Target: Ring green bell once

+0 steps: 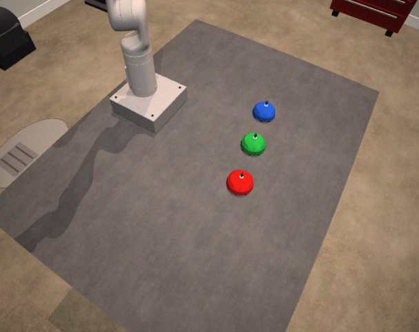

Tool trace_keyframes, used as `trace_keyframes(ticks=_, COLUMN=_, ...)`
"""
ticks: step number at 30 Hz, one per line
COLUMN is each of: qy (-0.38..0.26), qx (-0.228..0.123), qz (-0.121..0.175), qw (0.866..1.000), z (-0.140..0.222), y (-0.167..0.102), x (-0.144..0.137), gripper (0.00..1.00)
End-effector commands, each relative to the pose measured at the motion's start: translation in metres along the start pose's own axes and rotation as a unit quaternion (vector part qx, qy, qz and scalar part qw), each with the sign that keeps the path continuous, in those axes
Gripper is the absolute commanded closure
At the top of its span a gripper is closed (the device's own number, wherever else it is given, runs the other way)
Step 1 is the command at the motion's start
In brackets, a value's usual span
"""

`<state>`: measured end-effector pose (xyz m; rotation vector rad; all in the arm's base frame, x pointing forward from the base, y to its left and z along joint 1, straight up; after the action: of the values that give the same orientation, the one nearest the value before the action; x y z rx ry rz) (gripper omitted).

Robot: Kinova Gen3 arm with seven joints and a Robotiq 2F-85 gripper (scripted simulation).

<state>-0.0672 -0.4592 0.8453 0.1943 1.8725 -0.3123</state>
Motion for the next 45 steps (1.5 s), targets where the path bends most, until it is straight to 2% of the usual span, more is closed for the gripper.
trace_keyframes(ticks=1, qy=0.004, qx=-0.007, qz=0.002, qw=1.0, z=0.012, y=-0.002, x=0.001, gripper=0.0)
trace_keyframes(ticks=2, qy=0.004, qx=-0.007, qz=0.002, qw=1.0, z=0.012, y=-0.002, x=0.001, gripper=0.0)
trace_keyframes(ticks=3, qy=0.013, qx=-0.047, qz=0.013, qw=0.999, z=0.062, y=0.001, x=0.006, gripper=0.0)
trace_keyframes(ticks=7, qy=0.013, qx=-0.047, qz=0.013, qw=0.999, z=0.062, y=0.001, x=0.006, gripper=0.0)
trace_keyframes(ticks=8, qy=0.023, qx=-0.087, qz=0.024, qw=0.996, z=0.111, y=0.007, x=0.014, gripper=0.0)
trace_keyframes(ticks=12, qy=0.023, qx=-0.087, qz=0.024, qw=0.996, z=0.111, y=0.007, x=0.014, gripper=0.0)
trace_keyframes(ticks=13, qy=0.034, qx=-0.126, qz=0.036, qw=0.991, z=0.159, y=0.017, x=0.022, gripper=0.0)
trace_keyframes(ticks=16, qy=0.034, qx=-0.126, qz=0.036, qw=0.991, z=0.159, y=0.017, x=0.022, gripper=0.0)
trace_keyframes(ticks=17, qy=0.046, qx=-0.164, qz=0.049, qw=0.984, z=0.206, y=0.03, x=0.032, gripper=0.0)
trace_keyframes(ticks=20, qy=0.046, qx=-0.164, qz=0.049, qw=0.984, z=0.206, y=0.03, x=0.032, gripper=0.0)
trace_keyframes(ticks=21, qy=0.059, qx=-0.201, qz=0.061, qw=0.976, z=0.25, y=0.046, x=0.043, gripper=0.0)
trace_keyframes(ticks=23, qy=0.059, qx=-0.201, qz=0.061, qw=0.976, z=0.25, y=0.046, x=0.043, gripper=0.0)
trace_keyframes(ticks=24, qy=0.072, qx=-0.237, qz=0.074, qw=0.966, z=0.287, y=0.063, x=0.054, gripper=0.0)
trace_keyframes(ticks=26, qy=0.072, qx=-0.237, qz=0.074, qw=0.966, z=0.292, y=0.065, x=0.056, gripper=0.0)
trace_keyframes(ticks=27, qy=0.087, qx=-0.272, qz=0.087, qw=0.954, z=0.325, y=0.083, x=0.067, gripper=0.0)
trace_keyframes(ticks=29, qy=0.087, qx=-0.272, qz=0.087, qw=0.954, z=0.332, y=0.086, x=0.07, gripper=0.0)
trace_keyframes(ticks=30, qy=0.102, qx=-0.305, qz=0.1, qw=0.942, z=0.362, y=0.107, x=0.082, gripper=0.0)
trace_keyframes(ticks=32, qy=0.102, qx=-0.305, qz=0.1, qw=0.942, z=0.368, y=0.11, x=0.084, gripper=0.0)
trace_keyframes(ticks=33, qy=0.117, qx=-0.337, qz=0.113, qw=0.927, z=0.397, y=0.132, x=0.098, gripper=0.0)
trace_keyframes(ticks=36, qy=0.117, qx=-0.337, qz=0.113, qw=0.927, z=0.402, y=0.135, x=0.1, gripper=0.0)
trace_keyframes(ticks=37, qy=0.134, qx=-0.368, qz=0.125, qw=0.912, z=0.432, y=0.162, x=0.116, gripper=0.0)
trace_keyframes(ticks=38, qy=0.134, qx=-0.368, qz=0.125, qw=0.912, z=0.432, y=0.162, x=0.116, gripper=0.0)
trace_keyframes(ticks=39, qy=0.15, qx=-0.397, qz=0.138, qw=0.895, z=0.451, y=0.182, x=0.128, gripper=0.0)
trace_keyframes(ticks=41, qy=0.15, qx=-0.397, qz=0.138, qw=0.895, z=0.46, y=0.19, x=0.133, gripper=0.0)
trace_keyframes(ticks=42, qy=0.167, qx=-0.424, qz=0.15, qw=0.877, z=0.482, y=0.216, x=0.149, gripper=0.0)
trace_keyframes(ticks=43, qy=0.167, qx=-0.424, qz=0.15, qw=0.877, z=0.484, y=0.218, x=0.15, gripper=0.0)
trace_keyframes(ticks=44, qy=0.184, qx=-0.449, qz=0.162, qw=0.859, z=0.497, y=0.239, x=0.162, gripper=0.0)
trace_keyframes(ticks=45, qy=0.184, qx=-0.449, qz=0.162, qw=0.859, z=0.505, y=0.247, x=0.167, gripper=0.0)
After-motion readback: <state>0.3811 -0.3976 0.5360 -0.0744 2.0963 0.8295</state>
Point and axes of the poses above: the point where the finger pads meet when closed, its own y axis back along the fingers, its own x axis across the jaws, z = x × y, the point moved 9 cm from there along y, back along the fingers, and after that the axes turned 8 degrees about -y, right-handed, at the moved point
